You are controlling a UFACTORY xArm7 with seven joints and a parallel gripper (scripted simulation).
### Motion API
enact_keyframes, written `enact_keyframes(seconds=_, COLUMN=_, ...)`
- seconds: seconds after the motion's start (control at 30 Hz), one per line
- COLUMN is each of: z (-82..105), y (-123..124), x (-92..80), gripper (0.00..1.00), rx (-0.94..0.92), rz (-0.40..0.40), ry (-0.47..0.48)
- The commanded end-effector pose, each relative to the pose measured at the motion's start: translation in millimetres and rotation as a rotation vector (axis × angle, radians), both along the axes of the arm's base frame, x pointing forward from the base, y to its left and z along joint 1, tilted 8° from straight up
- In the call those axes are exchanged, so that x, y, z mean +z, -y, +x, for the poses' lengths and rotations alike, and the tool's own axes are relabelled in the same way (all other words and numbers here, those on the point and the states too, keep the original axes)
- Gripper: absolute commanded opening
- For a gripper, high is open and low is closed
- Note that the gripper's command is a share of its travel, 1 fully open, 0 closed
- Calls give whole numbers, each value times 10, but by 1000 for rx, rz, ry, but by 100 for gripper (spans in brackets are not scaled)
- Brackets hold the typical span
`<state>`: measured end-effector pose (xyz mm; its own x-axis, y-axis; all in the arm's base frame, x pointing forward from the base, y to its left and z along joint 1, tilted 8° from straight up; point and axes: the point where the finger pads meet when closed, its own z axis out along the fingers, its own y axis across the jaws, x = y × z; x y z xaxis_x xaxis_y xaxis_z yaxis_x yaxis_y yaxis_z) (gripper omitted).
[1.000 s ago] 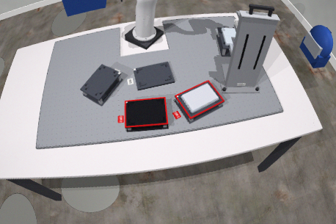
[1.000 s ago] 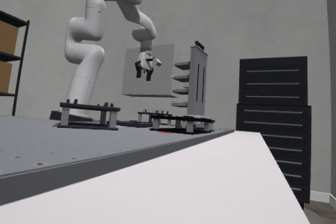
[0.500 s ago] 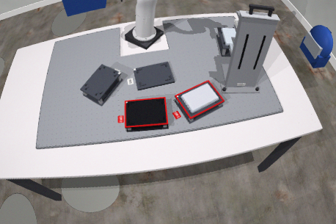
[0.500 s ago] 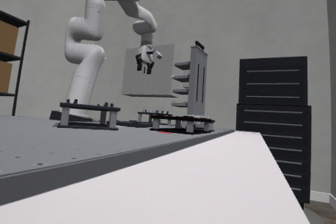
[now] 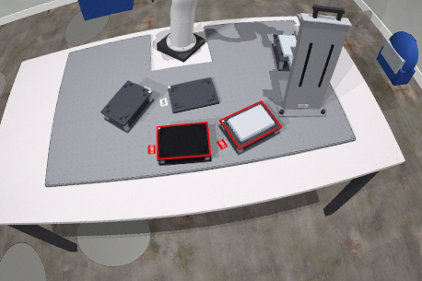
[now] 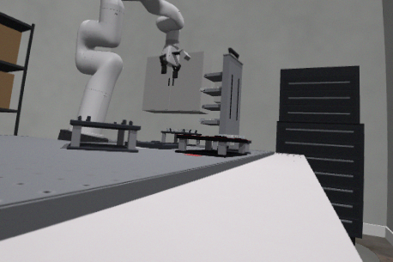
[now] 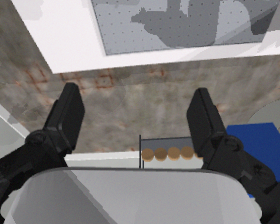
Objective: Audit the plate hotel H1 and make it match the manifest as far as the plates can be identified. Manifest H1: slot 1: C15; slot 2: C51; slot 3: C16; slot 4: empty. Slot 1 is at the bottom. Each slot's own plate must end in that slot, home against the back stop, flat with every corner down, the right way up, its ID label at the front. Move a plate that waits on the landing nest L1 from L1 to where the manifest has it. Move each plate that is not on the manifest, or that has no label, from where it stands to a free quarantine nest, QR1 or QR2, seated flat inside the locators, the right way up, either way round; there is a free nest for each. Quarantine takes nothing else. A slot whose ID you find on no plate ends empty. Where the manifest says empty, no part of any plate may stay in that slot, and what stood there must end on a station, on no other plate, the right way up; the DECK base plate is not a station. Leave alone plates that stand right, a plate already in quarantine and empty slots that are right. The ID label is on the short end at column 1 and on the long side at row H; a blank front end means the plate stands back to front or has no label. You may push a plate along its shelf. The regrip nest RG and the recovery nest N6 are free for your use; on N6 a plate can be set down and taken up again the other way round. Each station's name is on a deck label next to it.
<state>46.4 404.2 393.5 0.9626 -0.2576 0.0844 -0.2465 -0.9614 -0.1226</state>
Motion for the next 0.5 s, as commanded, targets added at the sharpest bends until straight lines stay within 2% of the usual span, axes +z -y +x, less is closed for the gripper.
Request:
enact_keyframes(seconds=0.0, z=-13, y=6, x=120, gripper=100, rx=0, rz=2, ry=0)
enact_keyframes(seconds=0.4, z=-58, y=45, x=515, gripper=100, rx=0, rz=2, ry=0)
enact_keyframes(seconds=0.47, z=-58, y=45, x=515, gripper=100, rx=0, rz=2, ry=0)
